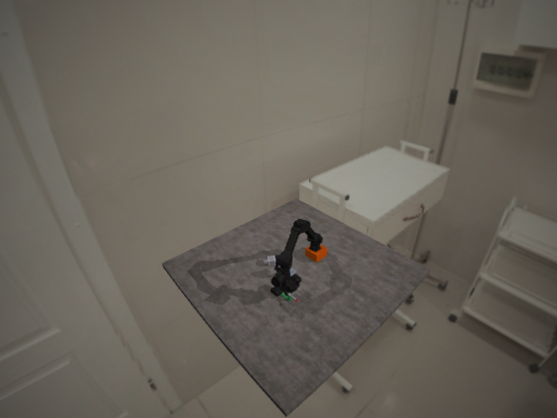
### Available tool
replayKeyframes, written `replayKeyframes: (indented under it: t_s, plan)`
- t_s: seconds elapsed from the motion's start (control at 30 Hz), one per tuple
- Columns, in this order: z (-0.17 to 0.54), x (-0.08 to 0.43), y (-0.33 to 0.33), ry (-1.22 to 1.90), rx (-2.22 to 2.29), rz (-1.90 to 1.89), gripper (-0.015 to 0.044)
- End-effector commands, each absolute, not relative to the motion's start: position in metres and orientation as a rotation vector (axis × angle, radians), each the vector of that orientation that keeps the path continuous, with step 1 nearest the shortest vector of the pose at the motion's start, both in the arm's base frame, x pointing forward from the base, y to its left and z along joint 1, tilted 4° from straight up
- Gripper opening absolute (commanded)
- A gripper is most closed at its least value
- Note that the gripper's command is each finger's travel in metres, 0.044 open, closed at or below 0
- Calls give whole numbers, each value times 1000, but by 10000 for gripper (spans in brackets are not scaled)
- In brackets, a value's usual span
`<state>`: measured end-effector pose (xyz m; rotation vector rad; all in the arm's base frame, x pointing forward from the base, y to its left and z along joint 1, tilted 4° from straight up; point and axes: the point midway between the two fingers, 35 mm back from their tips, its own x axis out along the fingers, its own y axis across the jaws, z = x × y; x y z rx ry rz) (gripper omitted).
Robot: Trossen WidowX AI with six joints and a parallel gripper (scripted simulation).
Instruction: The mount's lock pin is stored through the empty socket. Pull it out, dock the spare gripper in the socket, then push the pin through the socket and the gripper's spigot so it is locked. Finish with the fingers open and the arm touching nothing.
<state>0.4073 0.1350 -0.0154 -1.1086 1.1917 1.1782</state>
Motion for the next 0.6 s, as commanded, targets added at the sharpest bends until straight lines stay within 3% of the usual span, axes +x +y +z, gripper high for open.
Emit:
replayKeyframes:
  t_s: [0.0, 0.57]
  plan:
    - [-16, 407, 134, 1191, -1114, 1178, 0]
    - [13, 405, 135, 1200, -1107, 1184, 0]
